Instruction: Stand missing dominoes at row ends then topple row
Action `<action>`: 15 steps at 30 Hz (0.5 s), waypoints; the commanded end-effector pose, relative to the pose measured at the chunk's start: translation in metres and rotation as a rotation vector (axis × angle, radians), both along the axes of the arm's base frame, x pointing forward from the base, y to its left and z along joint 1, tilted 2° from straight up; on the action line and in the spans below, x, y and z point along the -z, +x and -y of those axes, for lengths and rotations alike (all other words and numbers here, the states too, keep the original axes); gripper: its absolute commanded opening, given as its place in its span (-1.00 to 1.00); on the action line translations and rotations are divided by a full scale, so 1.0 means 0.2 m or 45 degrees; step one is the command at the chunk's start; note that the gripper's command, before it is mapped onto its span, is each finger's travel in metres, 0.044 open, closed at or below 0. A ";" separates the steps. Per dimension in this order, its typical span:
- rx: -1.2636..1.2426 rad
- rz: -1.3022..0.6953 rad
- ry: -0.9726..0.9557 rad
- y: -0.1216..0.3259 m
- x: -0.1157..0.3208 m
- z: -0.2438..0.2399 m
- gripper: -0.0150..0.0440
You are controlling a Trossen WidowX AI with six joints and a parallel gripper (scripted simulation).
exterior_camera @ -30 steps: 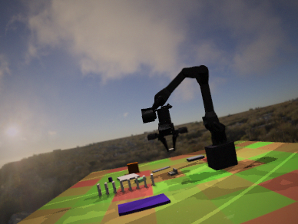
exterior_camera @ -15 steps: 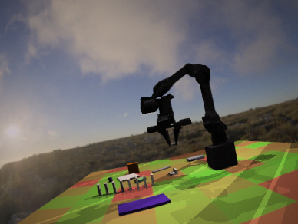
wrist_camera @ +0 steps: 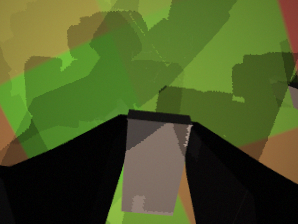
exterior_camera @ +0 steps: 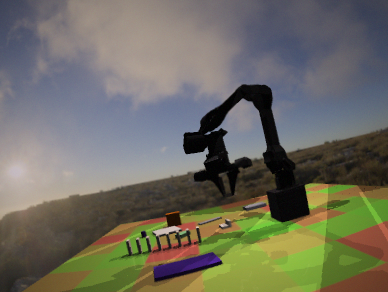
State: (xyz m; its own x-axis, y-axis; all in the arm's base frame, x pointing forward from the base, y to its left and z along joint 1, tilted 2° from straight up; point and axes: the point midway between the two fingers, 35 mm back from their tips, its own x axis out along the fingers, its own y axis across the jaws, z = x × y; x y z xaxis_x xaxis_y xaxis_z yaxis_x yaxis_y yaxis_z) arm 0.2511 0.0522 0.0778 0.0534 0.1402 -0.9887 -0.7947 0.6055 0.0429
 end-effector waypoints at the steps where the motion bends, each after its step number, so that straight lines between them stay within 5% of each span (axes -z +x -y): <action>1: 0.002 0.006 0.114 0.00 0.05 0.00 -0.13; 15: 0.026 0.147 0.545 0.03 0.19 0.02 -0.13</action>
